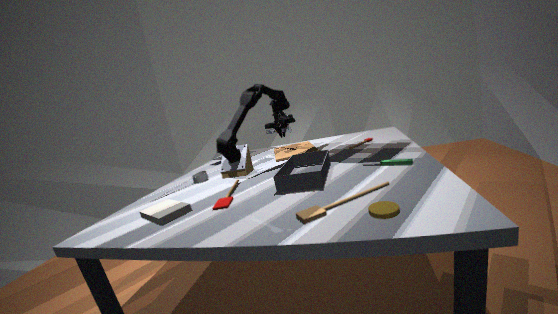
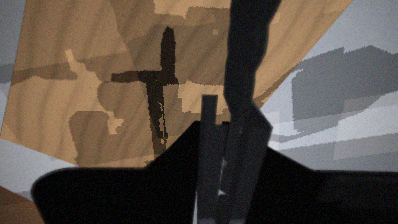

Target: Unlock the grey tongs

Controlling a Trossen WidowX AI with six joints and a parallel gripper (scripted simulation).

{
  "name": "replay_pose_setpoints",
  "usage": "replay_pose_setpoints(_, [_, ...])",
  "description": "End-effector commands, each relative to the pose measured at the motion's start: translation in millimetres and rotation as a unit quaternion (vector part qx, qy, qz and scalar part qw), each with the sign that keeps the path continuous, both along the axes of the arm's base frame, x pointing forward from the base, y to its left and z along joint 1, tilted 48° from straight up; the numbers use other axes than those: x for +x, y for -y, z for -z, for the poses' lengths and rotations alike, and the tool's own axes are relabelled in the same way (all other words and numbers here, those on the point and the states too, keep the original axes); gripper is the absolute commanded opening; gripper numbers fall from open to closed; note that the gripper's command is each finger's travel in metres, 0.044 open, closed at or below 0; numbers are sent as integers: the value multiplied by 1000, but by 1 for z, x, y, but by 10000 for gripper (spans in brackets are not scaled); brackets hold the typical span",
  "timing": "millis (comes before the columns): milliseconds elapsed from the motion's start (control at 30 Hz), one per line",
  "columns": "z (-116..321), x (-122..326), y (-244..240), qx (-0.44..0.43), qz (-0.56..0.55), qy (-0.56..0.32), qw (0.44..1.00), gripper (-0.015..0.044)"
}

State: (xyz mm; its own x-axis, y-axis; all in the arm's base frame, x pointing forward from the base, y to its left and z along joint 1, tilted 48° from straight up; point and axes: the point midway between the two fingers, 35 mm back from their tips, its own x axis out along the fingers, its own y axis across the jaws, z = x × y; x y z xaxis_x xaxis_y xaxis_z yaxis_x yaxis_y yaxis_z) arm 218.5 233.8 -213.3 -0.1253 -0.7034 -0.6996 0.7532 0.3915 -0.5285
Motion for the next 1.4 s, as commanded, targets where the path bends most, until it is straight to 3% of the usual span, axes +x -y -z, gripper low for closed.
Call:
replay_pose_setpoints(0, [5,0,6,-1,-3,-1,1000,-150])
replay_pose_setpoints(1200, [35,-10,43,-2,-3,0,1000,-150])
replay_pose_setpoints(1367, [34,-10,42,-2,0,0,1000,-19])
